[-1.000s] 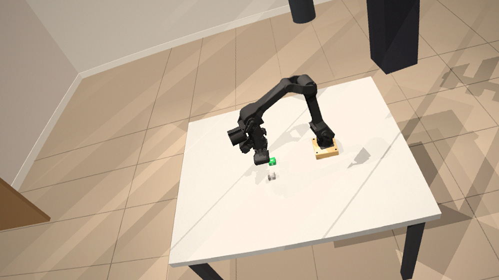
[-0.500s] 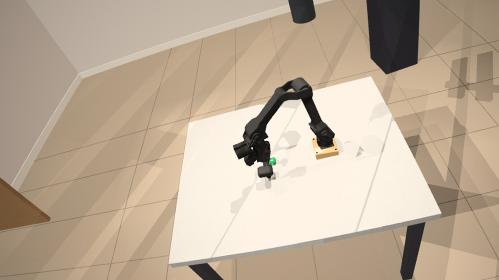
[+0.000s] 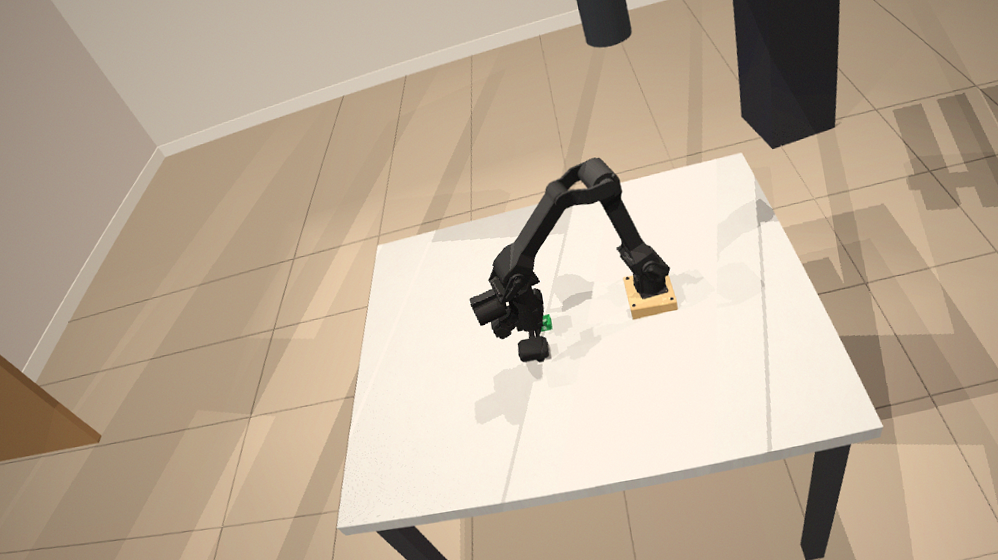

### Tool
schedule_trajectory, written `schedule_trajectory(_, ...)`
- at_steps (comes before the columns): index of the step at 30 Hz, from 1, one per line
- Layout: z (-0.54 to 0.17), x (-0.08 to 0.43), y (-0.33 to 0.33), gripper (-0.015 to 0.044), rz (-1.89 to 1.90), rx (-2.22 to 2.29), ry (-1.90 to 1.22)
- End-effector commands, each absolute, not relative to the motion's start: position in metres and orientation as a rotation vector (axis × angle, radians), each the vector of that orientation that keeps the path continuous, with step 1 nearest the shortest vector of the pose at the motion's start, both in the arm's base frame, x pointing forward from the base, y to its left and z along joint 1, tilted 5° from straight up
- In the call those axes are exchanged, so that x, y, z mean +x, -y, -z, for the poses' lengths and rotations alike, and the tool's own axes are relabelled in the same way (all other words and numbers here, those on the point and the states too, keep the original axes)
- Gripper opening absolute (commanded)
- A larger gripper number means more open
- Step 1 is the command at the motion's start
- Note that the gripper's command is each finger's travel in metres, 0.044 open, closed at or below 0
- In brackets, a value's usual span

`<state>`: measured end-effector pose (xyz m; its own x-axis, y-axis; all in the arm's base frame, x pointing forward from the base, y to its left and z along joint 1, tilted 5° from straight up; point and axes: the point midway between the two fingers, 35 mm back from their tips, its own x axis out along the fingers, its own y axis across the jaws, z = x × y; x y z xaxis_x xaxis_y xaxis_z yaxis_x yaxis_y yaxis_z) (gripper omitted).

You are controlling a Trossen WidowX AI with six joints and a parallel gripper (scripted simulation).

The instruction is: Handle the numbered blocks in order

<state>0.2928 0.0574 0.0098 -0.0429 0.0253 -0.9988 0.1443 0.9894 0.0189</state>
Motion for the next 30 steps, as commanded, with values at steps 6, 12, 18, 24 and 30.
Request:
schedule_trajectory(6, 0.0061, 0.2878, -0.0577, 0.0400, 0.100, 0.136, -1.628)
schedule_trajectory(12, 0.0061, 0.2878, -0.0577, 0.0269, 0.100, 0.136, -1.628)
schedule_trajectory(18, 0.0061, 0.2878, -0.0577, 0.0120, 0.100, 0.136, -1.628)
schedule_trajectory(24, 0.0061, 0.2878, -0.0577, 0.0120, 0.100, 0.136, -1.628)
schedule_trajectory(30, 0.0061, 0.2878, -0.0577, 0.0120, 0.100, 0.136, -1.628)
